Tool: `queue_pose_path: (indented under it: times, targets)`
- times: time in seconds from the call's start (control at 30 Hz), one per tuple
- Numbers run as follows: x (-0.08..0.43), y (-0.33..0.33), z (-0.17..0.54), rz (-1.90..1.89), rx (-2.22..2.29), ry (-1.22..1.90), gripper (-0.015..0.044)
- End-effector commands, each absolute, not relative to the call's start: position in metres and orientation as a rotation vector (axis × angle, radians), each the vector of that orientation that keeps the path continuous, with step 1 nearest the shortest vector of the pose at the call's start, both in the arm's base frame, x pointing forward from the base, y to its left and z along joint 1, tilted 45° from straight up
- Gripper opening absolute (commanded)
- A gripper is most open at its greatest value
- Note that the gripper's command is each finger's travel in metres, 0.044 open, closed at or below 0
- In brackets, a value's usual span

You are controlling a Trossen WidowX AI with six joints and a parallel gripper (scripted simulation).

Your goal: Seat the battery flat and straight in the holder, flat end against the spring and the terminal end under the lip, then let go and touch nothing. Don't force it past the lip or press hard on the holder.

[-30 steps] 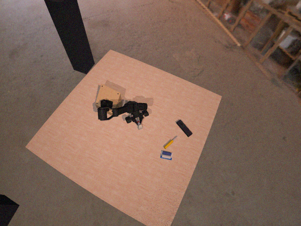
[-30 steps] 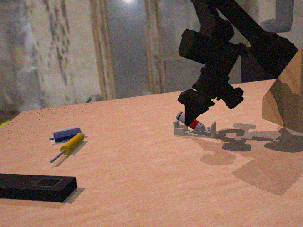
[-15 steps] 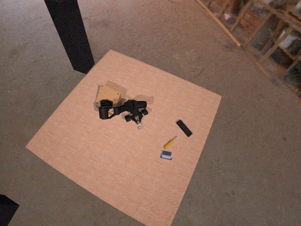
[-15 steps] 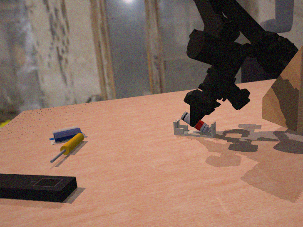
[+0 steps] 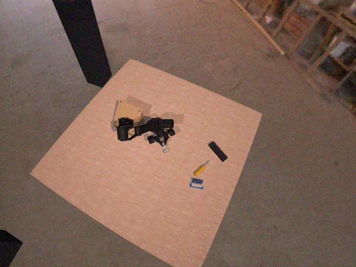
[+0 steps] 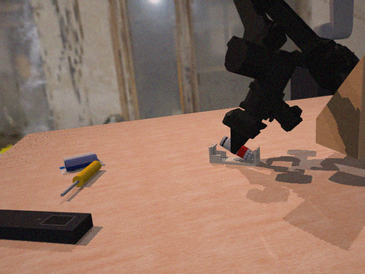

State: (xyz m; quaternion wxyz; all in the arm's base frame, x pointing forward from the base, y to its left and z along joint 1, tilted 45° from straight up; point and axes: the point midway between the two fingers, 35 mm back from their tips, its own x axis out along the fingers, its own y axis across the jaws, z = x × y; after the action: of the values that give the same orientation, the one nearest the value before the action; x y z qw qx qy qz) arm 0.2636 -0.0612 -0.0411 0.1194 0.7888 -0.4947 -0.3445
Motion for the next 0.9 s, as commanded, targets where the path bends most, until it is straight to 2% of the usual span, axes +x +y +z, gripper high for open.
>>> queue_pose_path:
  times: [0.0, 0.87]
  targets:
    - [0.2652, -0.0617, -0.0457, -1.077, 2.314, -1.463, 0.0080]
    - [0.2718, -0.0709, -0.0458, -1.394, 2.239, -1.553, 0.0080]
